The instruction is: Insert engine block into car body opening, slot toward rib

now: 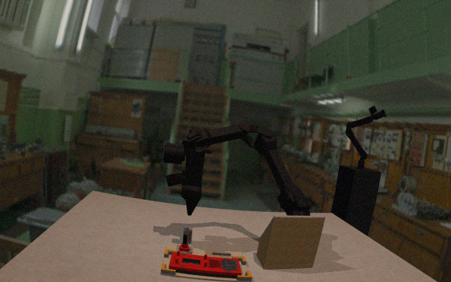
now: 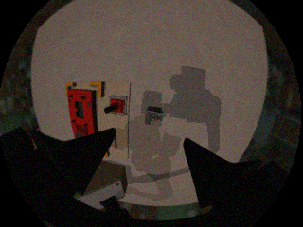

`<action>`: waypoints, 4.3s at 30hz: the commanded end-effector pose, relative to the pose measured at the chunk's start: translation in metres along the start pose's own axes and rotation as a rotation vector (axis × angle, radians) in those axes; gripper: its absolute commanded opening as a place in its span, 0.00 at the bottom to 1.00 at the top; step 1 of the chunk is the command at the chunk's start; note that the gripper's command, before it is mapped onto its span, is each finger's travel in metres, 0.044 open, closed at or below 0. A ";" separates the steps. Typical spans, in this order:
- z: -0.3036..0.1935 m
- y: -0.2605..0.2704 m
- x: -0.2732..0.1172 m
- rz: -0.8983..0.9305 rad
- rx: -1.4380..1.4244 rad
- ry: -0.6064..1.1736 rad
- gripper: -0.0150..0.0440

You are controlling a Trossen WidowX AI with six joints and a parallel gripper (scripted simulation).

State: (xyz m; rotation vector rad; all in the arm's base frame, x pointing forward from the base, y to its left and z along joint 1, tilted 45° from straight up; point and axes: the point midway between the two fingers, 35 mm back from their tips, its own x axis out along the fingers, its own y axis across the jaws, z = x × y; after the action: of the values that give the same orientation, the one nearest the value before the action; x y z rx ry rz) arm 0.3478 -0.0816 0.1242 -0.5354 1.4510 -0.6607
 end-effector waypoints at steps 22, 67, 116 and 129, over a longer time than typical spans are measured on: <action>0.000 -0.004 0.065 -0.014 0.010 0.009 1.00; -0.001 -0.006 0.105 -0.017 0.009 0.008 0.39; 0.011 0.003 -0.017 -0.012 0.009 0.009 0.25; 0.009 0.002 -0.004 -0.011 0.008 -0.047 0.25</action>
State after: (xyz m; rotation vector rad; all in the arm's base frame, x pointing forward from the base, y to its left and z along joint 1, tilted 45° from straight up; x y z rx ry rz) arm 0.3578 -0.0778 0.1258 -0.5399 1.4197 -0.6667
